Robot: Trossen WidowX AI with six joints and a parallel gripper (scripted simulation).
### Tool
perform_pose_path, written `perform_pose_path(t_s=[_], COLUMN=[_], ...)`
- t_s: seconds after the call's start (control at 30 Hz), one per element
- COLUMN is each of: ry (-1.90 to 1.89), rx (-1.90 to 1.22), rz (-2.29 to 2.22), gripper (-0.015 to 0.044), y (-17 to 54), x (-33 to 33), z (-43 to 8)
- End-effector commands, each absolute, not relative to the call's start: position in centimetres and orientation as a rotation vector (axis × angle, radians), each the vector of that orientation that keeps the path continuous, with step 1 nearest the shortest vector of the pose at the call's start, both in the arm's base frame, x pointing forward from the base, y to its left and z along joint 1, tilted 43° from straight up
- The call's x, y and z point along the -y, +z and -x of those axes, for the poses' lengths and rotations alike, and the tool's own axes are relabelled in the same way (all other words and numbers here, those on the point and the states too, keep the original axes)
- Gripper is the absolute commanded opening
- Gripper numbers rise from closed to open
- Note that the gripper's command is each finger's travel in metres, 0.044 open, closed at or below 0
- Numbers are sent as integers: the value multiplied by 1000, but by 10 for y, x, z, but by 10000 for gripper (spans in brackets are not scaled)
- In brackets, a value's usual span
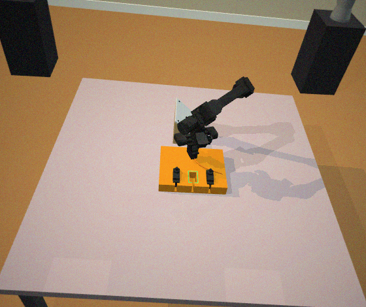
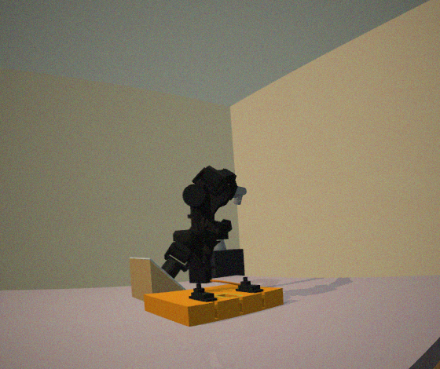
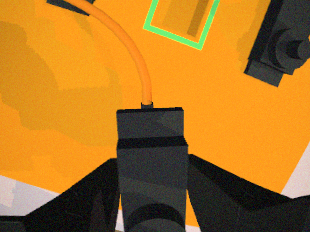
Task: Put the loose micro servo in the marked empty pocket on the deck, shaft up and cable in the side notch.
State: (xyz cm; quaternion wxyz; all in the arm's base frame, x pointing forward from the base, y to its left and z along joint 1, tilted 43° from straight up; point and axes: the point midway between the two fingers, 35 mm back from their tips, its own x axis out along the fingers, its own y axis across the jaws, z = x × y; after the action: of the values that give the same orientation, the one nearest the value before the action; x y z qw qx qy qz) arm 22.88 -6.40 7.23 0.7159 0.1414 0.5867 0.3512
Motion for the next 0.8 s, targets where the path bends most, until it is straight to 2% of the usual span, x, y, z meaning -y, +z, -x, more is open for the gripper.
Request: perform_pose_path(t_s=[0.0, 0.47, 0.77], ry=[687, 535, 536], rx=[-1353, -1436, -1434], rz=[-425, -605, -604], gripper=[0, 0, 0], y=[74, 74, 76], x=[64, 64, 66], z=[-230, -232, -263])
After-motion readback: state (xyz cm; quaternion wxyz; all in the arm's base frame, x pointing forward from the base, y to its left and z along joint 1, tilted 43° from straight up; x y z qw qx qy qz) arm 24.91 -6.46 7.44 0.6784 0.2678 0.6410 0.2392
